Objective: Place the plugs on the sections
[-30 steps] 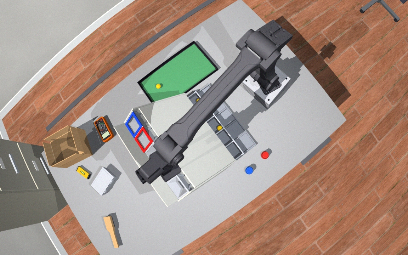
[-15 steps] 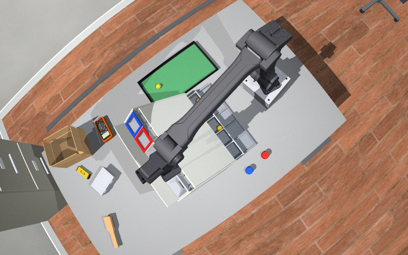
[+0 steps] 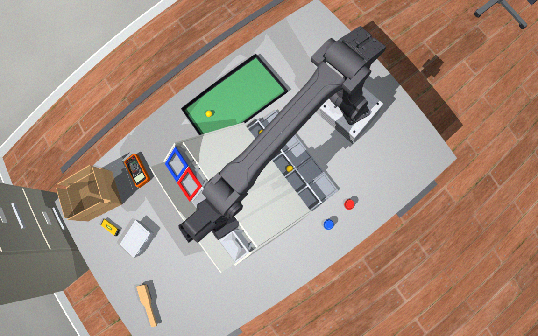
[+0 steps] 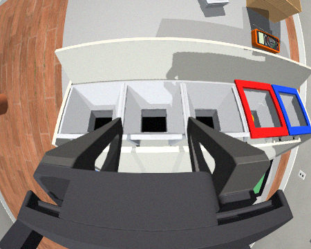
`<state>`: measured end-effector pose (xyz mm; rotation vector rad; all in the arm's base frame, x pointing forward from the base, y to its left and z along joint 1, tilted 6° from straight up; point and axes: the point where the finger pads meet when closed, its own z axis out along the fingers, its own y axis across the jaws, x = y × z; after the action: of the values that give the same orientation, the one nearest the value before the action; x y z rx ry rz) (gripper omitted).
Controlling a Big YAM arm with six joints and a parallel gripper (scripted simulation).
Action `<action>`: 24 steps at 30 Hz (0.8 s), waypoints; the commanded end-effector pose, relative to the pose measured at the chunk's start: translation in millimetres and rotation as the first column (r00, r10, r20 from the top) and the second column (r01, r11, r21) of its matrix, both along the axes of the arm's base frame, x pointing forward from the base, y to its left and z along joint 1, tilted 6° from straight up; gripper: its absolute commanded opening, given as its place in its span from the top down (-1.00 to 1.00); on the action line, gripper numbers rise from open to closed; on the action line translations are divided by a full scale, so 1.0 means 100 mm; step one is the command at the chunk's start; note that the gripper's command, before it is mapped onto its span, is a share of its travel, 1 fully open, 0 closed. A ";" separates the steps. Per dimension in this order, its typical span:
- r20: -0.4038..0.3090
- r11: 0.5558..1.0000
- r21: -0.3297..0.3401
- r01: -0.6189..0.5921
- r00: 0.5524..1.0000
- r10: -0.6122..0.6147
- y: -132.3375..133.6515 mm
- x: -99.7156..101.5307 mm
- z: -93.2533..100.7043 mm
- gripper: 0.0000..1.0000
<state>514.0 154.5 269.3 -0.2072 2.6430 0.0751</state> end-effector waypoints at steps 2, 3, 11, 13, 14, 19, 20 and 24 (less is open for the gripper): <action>0.073 1.000 0.017 -0.004 0.997 0.002 0.02 0.09 0.33 -0.17; 0.073 1.000 0.017 -0.004 0.997 0.002 0.02 0.09 0.33 -0.17; 0.073 1.000 0.018 -0.004 0.997 0.002 0.02 0.09 0.33 -0.17; 0.073 1.000 0.018 -0.004 0.997 0.002 0.02 0.09 0.33 -0.17; 0.073 1.000 0.018 -0.004 0.997 0.002 0.02 0.09 0.33 -0.17; 0.073 1.000 0.018 -0.004 0.997 0.002 0.02 0.10 0.35 -0.17; 0.073 1.000 0.018 -0.004 0.997 0.002 0.02 0.10 0.36 -0.17; 0.073 1.000 0.018 -0.004 0.997 0.002 0.02 0.11 0.40 -0.17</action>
<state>514.0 154.5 269.3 -0.2072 2.6430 0.0751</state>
